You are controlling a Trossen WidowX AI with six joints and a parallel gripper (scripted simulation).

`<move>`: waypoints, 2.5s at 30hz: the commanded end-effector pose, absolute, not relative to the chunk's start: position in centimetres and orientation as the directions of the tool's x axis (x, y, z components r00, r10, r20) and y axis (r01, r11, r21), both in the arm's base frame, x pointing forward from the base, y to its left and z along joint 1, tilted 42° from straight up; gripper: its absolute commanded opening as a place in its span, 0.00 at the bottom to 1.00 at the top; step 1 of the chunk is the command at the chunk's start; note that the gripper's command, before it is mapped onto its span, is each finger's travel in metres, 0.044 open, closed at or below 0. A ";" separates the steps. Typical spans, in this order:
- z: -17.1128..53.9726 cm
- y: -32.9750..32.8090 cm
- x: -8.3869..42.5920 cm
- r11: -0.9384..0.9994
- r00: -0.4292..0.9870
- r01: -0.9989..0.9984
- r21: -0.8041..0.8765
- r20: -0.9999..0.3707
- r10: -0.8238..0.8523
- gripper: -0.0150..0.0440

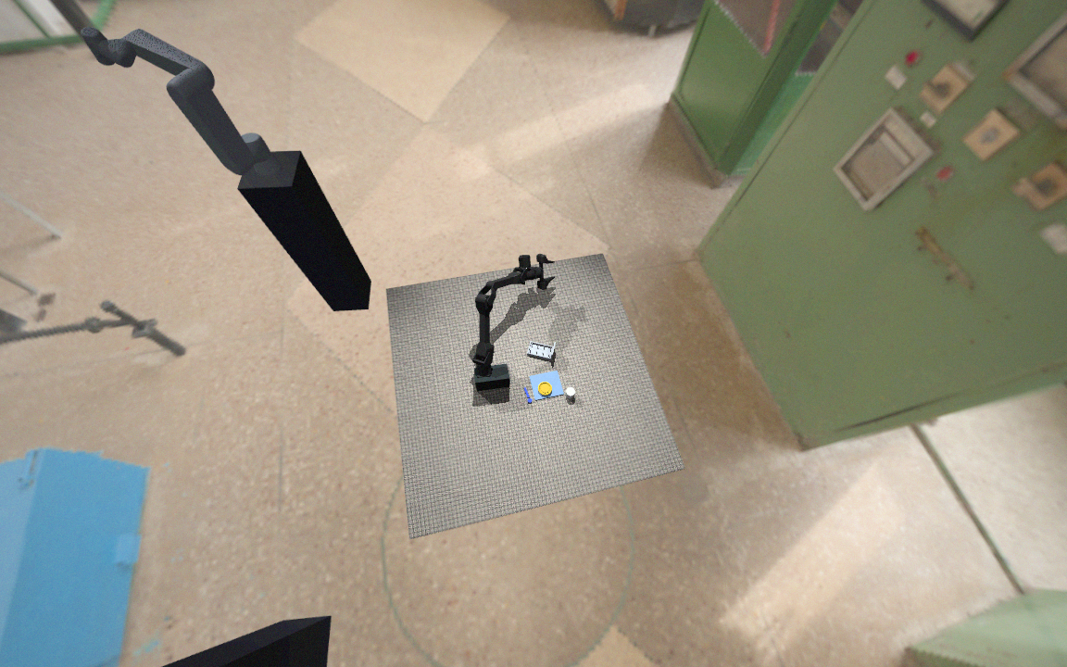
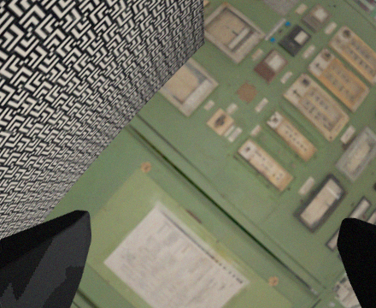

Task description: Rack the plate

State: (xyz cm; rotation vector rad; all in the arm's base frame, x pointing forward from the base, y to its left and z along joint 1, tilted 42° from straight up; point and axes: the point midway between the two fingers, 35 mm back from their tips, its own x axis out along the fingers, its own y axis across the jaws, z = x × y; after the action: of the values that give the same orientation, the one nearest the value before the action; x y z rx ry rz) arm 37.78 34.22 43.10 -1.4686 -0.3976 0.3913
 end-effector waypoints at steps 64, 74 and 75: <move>8.2 -3.6 44.9 0.569 0.244 -0.814 -0.118 -0.958 0.151 0.93; 5.7 -7.9 41.1 0.707 0.086 -0.694 0.133 -0.960 0.266 0.93; 5.5 -8.3 40.7 0.718 0.073 -0.677 0.158 -0.957 0.279 0.93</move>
State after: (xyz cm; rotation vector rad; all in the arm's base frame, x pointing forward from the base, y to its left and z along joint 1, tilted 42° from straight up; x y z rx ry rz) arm 41.62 -7.09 5.85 -0.4684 1.2804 0.7523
